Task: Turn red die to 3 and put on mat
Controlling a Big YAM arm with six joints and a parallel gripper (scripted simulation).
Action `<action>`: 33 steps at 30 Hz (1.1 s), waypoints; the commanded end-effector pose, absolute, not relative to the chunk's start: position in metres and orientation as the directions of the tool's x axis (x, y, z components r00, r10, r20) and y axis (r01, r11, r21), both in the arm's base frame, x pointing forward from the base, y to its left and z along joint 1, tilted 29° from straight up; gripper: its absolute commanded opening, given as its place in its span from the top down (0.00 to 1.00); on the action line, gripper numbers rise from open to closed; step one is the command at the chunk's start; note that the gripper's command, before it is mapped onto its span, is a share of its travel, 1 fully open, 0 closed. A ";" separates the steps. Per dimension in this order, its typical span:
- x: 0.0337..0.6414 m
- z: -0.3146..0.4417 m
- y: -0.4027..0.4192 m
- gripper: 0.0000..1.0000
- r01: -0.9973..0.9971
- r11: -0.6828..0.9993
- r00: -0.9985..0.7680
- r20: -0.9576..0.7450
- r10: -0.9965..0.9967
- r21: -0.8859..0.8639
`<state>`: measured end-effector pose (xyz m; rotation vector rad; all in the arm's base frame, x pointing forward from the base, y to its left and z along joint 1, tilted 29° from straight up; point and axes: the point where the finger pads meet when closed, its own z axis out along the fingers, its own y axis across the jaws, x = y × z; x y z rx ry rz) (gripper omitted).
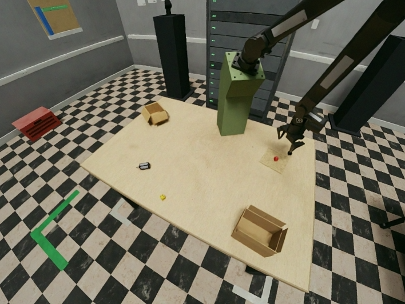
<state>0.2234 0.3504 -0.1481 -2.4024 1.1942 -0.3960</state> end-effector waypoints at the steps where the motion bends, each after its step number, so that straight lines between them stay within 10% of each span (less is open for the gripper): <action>1: 0.221 -0.153 0.341 0.00 -0.704 -0.532 0.572 0.068 -0.817 -0.471; 33: 0.188 -0.099 0.329 0.00 -0.694 -0.547 0.587 0.072 -0.806 -0.468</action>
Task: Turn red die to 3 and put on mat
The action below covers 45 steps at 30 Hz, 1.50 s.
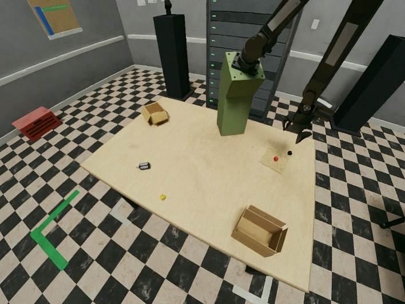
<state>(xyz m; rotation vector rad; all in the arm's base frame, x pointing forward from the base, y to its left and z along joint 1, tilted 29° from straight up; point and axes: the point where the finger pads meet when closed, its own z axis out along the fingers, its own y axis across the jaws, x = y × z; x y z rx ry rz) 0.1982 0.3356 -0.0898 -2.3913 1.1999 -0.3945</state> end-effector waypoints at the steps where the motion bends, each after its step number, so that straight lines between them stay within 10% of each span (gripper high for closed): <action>1: 0.188 -0.099 0.329 0.00 -0.694 -0.547 0.587 0.072 -0.806 -0.468; 45: 0.189 -0.094 0.332 0.00 -0.692 -0.541 0.587 0.065 -0.807 -0.478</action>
